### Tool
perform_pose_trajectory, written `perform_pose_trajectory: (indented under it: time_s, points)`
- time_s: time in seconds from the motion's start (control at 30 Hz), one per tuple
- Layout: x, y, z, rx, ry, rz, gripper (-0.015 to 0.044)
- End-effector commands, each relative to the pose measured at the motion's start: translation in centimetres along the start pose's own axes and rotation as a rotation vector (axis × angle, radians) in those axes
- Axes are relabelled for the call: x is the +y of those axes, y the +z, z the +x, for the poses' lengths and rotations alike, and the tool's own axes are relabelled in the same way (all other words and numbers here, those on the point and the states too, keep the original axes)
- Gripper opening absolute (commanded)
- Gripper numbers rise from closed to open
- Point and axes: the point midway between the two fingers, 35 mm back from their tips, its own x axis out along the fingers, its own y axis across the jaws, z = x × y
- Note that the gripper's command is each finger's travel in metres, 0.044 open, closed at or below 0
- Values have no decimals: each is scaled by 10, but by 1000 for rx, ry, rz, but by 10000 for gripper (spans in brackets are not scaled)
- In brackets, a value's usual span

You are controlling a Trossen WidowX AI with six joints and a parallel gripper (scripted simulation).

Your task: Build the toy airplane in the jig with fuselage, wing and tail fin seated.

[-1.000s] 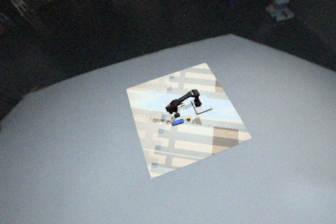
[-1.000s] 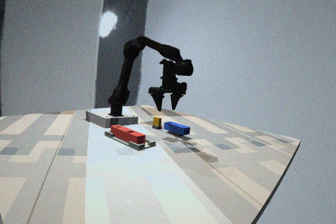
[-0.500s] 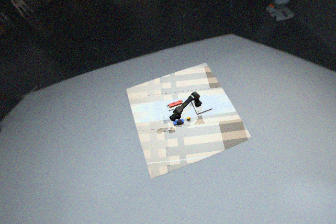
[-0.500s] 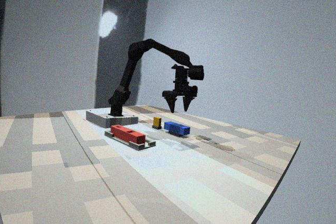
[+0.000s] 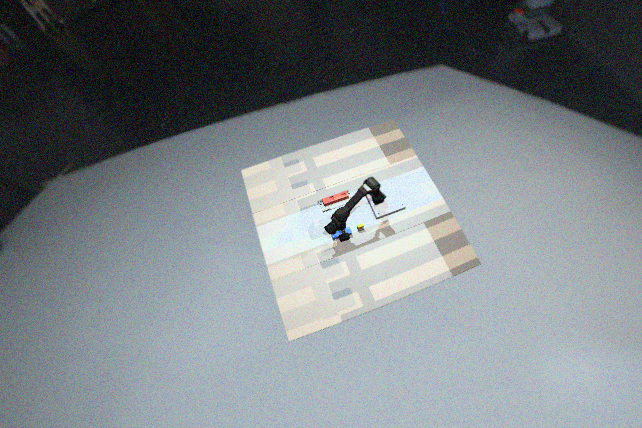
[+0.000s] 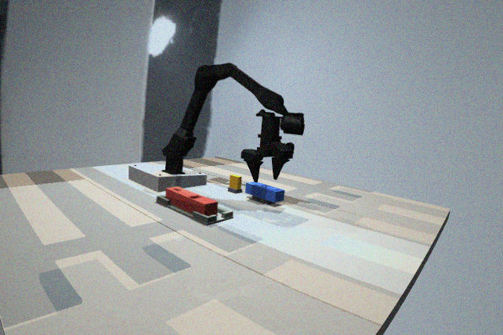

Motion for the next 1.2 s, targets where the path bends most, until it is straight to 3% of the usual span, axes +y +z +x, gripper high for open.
perform_pose_trajectory:
  time_s: [0.0, 0.87, 1.17]
  points:
    - [0, -2, 6, 6, 1, 5, 440]
    - [0, -2, 45, 6, 1, 5, 440]
    - [0, -2, 45, 6, 1, 5, 204]
